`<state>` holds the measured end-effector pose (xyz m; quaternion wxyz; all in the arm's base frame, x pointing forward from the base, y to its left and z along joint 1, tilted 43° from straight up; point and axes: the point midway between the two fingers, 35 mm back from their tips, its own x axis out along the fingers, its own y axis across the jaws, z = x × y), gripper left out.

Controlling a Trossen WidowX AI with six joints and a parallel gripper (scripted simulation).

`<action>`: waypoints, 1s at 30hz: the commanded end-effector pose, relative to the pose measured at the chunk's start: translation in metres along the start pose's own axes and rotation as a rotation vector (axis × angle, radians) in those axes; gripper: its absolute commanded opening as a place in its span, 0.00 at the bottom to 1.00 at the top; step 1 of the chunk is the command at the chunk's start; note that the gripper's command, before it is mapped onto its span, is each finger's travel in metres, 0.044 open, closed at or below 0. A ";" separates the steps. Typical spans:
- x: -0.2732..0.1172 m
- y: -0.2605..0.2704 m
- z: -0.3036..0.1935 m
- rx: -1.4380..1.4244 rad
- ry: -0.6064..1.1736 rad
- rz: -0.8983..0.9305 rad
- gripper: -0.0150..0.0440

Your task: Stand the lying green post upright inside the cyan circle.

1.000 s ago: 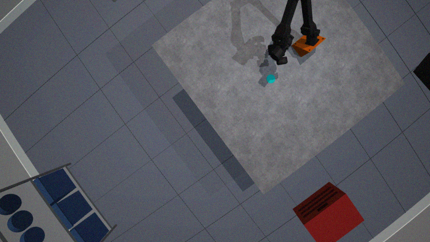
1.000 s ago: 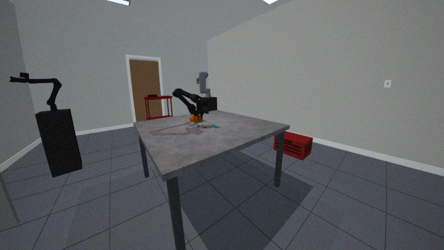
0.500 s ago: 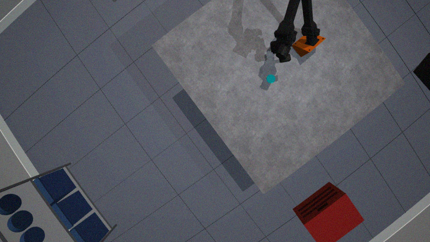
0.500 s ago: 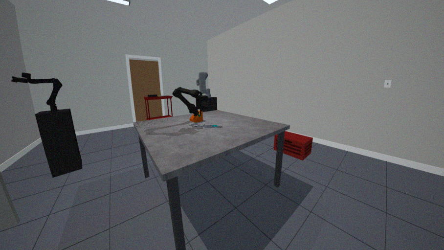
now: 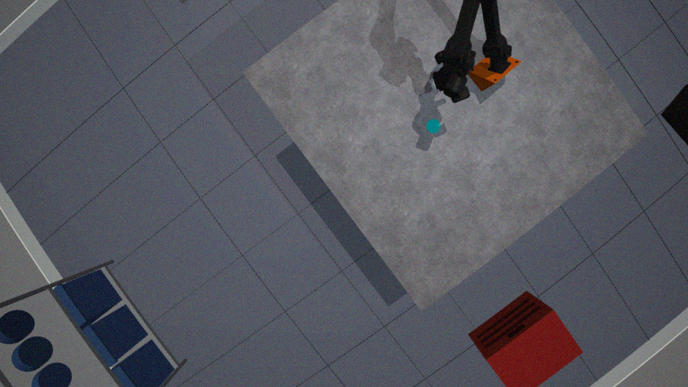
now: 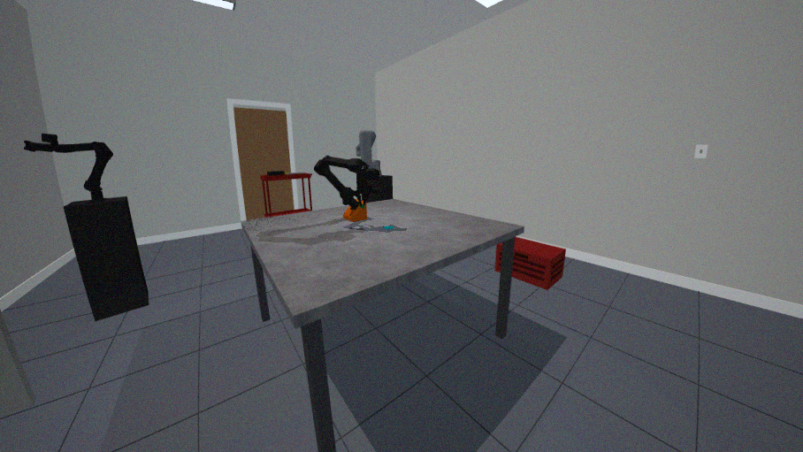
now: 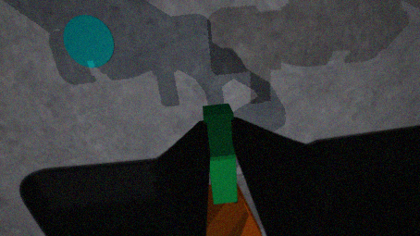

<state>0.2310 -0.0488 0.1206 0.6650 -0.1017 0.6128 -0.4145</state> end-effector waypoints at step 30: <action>-0.018 0.090 0.051 -1.005 -0.007 0.009 0.29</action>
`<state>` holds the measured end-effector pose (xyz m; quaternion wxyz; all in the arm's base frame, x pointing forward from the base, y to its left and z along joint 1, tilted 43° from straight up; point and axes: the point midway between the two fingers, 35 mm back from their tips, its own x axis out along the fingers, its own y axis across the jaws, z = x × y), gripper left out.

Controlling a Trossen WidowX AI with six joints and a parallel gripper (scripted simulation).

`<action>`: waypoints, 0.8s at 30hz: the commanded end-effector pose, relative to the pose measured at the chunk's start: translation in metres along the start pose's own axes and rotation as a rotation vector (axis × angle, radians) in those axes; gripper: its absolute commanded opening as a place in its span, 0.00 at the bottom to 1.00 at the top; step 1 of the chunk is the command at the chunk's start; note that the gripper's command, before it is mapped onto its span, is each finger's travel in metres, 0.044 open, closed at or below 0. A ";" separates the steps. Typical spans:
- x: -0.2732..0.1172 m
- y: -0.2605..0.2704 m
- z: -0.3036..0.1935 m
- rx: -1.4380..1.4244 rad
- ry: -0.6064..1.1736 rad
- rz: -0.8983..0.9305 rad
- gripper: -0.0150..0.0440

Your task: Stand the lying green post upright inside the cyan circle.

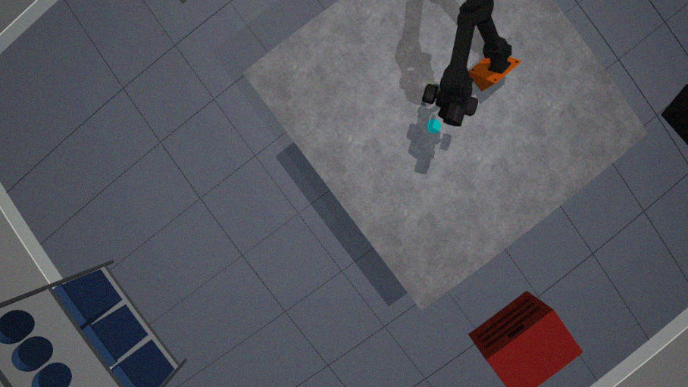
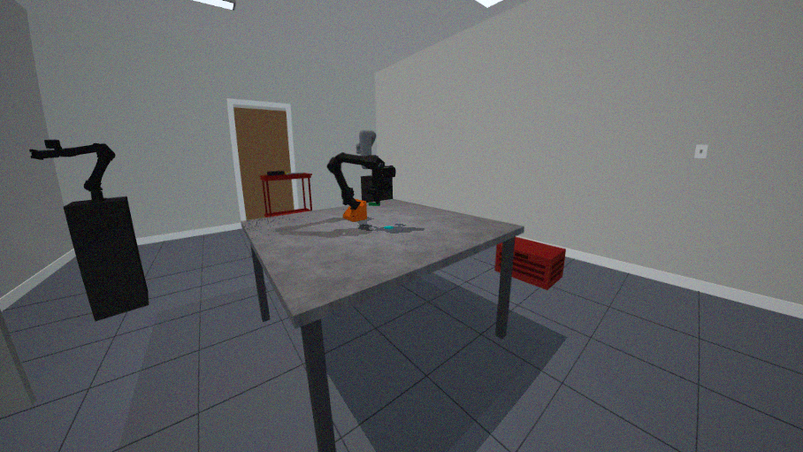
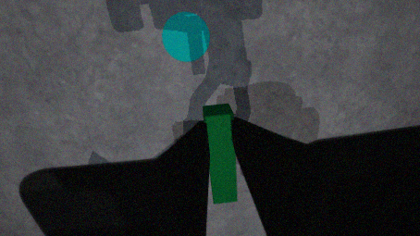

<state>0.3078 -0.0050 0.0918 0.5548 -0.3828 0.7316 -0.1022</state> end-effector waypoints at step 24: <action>0.000 0.022 0.054 -0.537 -0.015 0.019 0.29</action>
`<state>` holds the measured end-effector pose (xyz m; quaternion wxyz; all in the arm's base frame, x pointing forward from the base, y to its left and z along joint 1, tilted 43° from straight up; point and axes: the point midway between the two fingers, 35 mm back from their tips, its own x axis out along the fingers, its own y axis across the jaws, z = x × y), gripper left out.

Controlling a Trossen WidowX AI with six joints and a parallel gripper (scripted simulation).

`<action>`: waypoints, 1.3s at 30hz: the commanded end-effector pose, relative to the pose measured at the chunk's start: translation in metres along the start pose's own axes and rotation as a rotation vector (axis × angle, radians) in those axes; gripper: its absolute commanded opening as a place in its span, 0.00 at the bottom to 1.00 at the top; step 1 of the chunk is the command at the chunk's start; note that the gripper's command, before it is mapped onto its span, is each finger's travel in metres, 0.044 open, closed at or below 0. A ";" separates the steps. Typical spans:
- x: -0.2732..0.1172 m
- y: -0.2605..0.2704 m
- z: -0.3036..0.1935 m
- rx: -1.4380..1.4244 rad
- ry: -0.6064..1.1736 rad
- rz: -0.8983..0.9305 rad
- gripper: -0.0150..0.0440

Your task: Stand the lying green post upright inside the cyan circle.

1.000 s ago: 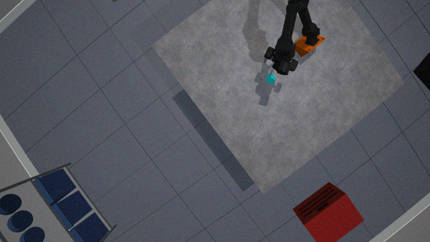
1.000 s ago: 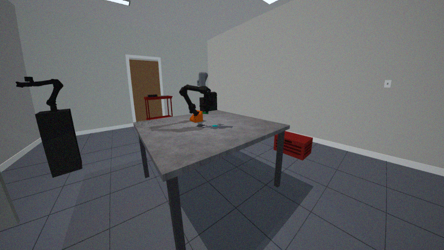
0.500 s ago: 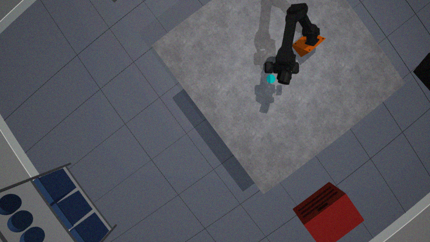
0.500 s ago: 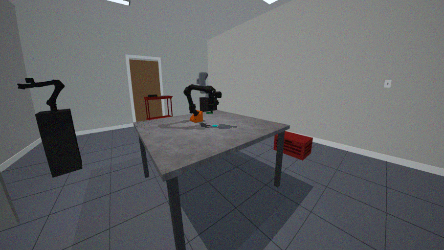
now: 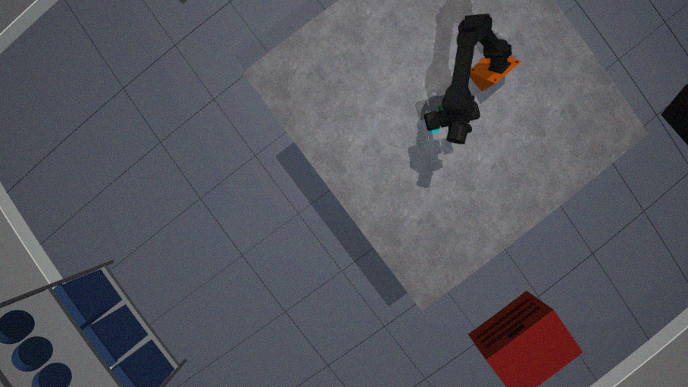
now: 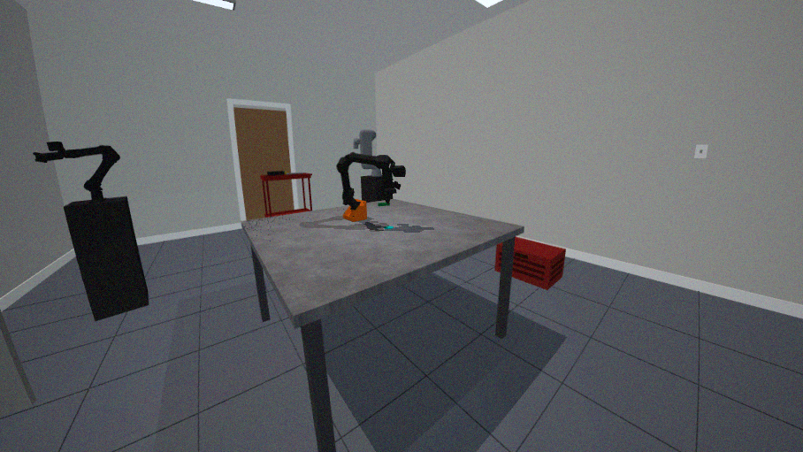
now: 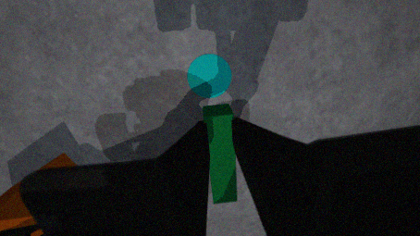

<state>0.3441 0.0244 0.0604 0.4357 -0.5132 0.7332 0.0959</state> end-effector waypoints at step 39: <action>0.023 0.010 0.001 0.015 -0.238 0.202 0.29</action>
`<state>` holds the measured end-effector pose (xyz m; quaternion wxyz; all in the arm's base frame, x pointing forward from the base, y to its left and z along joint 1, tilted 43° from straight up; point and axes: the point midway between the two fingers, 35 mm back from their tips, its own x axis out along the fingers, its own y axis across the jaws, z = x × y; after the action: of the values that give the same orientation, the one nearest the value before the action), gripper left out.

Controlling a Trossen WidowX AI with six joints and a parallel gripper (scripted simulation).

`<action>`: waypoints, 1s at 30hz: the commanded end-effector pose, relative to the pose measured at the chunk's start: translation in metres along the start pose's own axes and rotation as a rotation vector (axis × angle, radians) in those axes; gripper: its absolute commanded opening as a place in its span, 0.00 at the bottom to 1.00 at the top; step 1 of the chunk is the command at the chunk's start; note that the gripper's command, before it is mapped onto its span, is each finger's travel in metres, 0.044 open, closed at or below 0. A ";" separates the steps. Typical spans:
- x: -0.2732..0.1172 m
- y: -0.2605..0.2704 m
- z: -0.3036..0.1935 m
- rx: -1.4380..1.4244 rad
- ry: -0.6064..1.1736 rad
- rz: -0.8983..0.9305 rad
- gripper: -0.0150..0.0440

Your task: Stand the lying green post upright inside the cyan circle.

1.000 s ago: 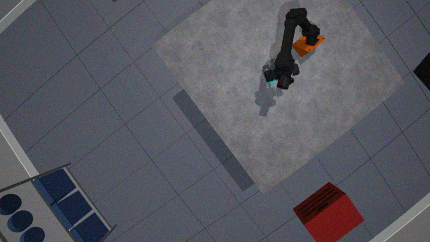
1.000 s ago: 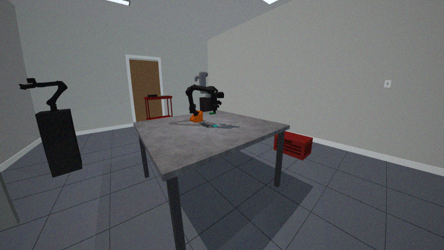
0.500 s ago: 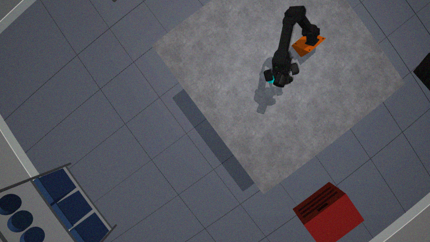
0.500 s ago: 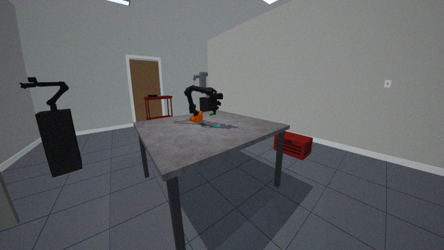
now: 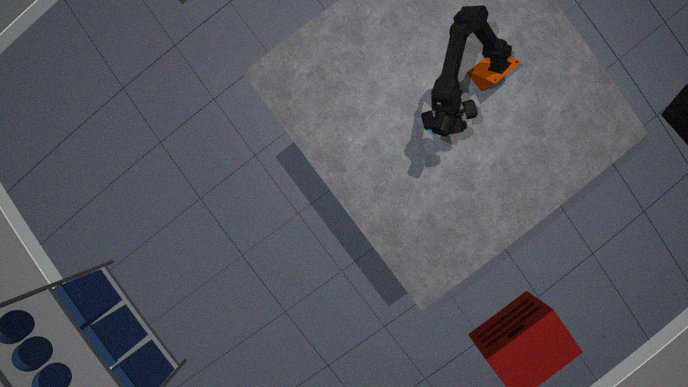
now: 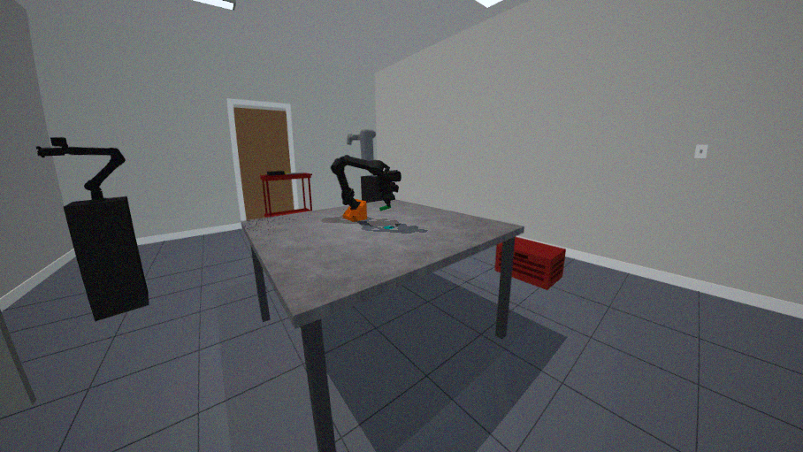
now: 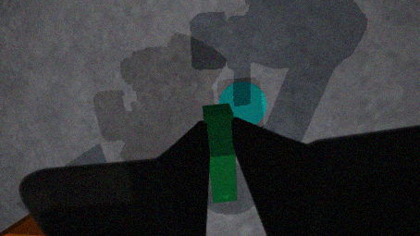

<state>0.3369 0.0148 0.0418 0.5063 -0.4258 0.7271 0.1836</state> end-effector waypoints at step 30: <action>0.012 0.004 -0.001 -0.002 -0.223 0.113 0.29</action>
<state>0.3331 0.0108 0.0321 0.5667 -0.3673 0.6941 0.2493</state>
